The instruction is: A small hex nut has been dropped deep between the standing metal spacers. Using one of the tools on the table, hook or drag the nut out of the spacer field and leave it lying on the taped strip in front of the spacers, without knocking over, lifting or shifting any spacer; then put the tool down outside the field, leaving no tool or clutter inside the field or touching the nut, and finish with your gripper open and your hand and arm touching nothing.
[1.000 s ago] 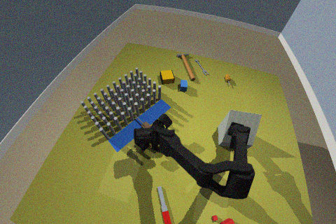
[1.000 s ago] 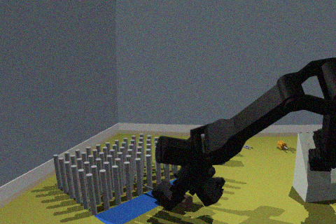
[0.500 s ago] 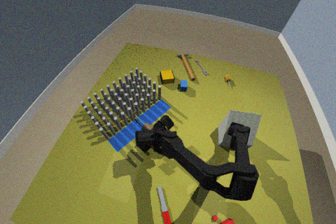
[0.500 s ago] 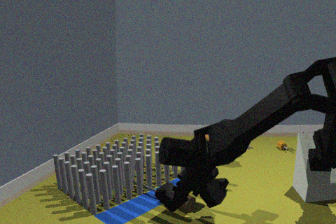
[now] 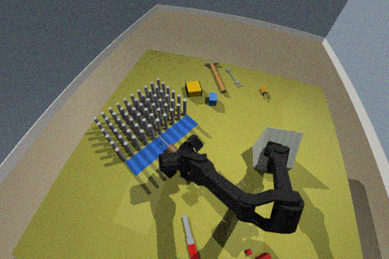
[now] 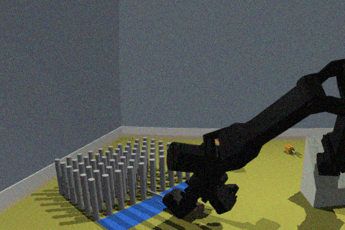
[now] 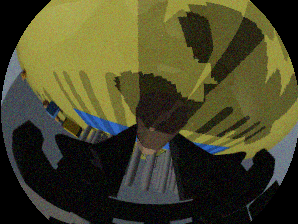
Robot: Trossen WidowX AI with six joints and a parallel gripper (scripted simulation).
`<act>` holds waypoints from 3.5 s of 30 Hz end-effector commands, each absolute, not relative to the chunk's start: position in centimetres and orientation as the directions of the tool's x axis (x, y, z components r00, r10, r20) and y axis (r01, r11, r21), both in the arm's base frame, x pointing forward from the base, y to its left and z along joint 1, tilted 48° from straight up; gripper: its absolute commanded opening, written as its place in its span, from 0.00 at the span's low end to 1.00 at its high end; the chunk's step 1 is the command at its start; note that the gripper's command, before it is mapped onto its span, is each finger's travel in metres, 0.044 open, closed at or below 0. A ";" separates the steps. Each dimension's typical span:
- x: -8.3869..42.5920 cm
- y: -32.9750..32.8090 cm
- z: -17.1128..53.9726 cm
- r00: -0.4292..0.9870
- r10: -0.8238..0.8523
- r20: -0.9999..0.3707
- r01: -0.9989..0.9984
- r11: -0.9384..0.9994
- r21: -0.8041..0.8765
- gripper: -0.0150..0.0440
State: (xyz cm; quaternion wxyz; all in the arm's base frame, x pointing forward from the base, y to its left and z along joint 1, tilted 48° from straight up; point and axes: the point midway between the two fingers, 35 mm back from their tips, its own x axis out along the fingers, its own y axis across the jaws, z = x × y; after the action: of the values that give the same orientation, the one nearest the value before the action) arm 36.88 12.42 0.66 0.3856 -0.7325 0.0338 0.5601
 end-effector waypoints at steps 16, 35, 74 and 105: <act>35.7 12.7 1.2 0.370 0.381 -0.847 -0.485 -0.699 -0.526 0.25; 34.7 13.1 1.7 0.369 0.382 -0.847 -0.485 -0.698 -0.526 0.25; 32.5 13.8 2.8 0.368 0.383 -0.847 -0.486 -0.698 -0.526 0.25; 30.8 14.4 3.6 0.367 0.384 -0.847 -0.486 -0.698 -0.526 0.25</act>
State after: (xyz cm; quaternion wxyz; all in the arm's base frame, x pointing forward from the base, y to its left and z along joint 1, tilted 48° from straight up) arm 30.92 14.41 3.46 0.3864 -0.7302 0.0338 0.5624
